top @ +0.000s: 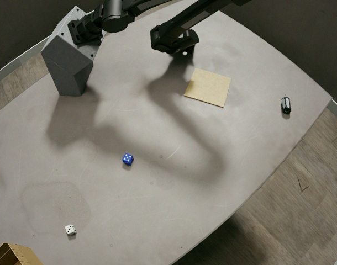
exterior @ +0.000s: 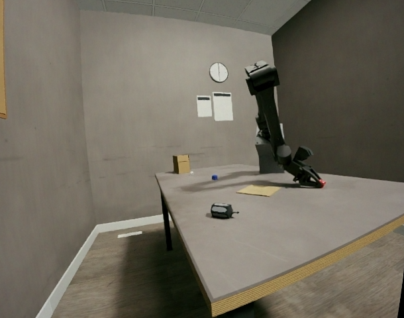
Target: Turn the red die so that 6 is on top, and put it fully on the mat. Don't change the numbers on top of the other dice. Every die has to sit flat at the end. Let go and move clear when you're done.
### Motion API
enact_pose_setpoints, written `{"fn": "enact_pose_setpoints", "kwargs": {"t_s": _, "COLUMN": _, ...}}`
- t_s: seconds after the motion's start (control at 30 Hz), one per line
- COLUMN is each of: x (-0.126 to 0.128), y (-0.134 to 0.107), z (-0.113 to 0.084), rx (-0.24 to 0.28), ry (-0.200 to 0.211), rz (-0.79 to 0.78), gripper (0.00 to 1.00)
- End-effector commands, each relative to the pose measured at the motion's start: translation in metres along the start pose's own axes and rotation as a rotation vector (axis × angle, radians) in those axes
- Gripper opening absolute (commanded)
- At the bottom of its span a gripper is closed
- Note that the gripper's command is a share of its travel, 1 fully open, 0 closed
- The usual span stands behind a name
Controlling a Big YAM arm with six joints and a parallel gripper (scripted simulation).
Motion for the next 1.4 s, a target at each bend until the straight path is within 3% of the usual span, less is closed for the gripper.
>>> {"fn": "enact_pose_setpoints", "kwargs": {"t_s": 0.0, "x": -0.0051, "y": -0.0040, "z": -0.0005, "rx": -0.002, "ry": -0.014, "rz": -0.003, "gripper": 0.20}}
{"fn": "enact_pose_setpoints", "kwargs": {"t_s": 0.9, "x": -0.0051, "y": -0.0040, "z": -0.0005, "rx": -0.002, "ry": -0.014, "rz": -0.003, "gripper": 0.20}}
{"fn": "enact_pose_setpoints", "kwargs": {"t_s": 1.37, "x": -0.0051, "y": -0.0040, "z": -0.0005, "rx": -0.001, "ry": -0.015, "rz": -0.003, "gripper": 0.39}}
Point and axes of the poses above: the point where the finger pads meet when closed, its own z axis out along the fingers, its own x axis across the jaws, y = z × x, the point moved 7 cm from there along -z, back along the fingers, and after that the axes turned 6 degrees about z, right-handed, at the moved point
